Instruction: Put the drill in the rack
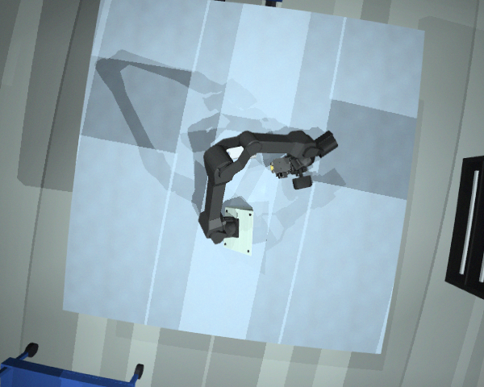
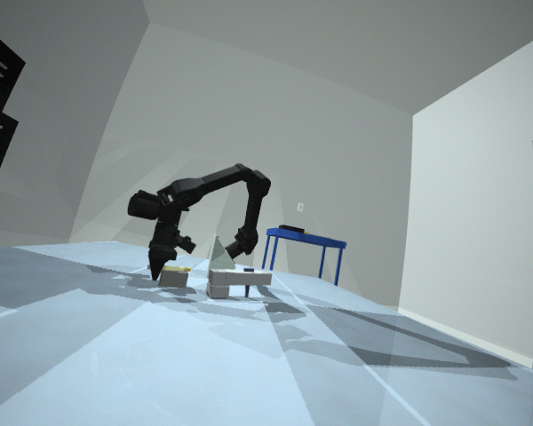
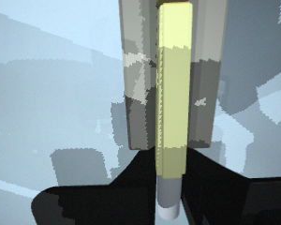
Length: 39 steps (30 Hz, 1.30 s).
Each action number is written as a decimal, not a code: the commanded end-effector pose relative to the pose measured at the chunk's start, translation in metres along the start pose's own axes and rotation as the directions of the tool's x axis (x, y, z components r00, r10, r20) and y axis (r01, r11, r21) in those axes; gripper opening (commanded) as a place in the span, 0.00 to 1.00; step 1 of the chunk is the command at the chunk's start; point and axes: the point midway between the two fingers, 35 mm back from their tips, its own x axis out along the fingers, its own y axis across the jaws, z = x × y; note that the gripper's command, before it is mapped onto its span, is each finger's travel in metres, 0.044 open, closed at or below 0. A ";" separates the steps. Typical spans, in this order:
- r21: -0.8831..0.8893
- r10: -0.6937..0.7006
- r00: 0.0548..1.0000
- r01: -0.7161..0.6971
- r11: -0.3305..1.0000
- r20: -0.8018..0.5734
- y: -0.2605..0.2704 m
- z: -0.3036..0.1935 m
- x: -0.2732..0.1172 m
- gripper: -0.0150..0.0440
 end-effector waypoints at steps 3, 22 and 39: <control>0.001 -0.002 1.000 0.002 1.000 0.000 0.000 0.000 0.002 0.30; 0.005 -0.004 1.000 0.004 1.000 0.001 0.000 0.001 -0.018 1.00; 0.021 -0.016 0.999 0.017 1.000 -0.029 -0.003 0.000 -0.078 1.00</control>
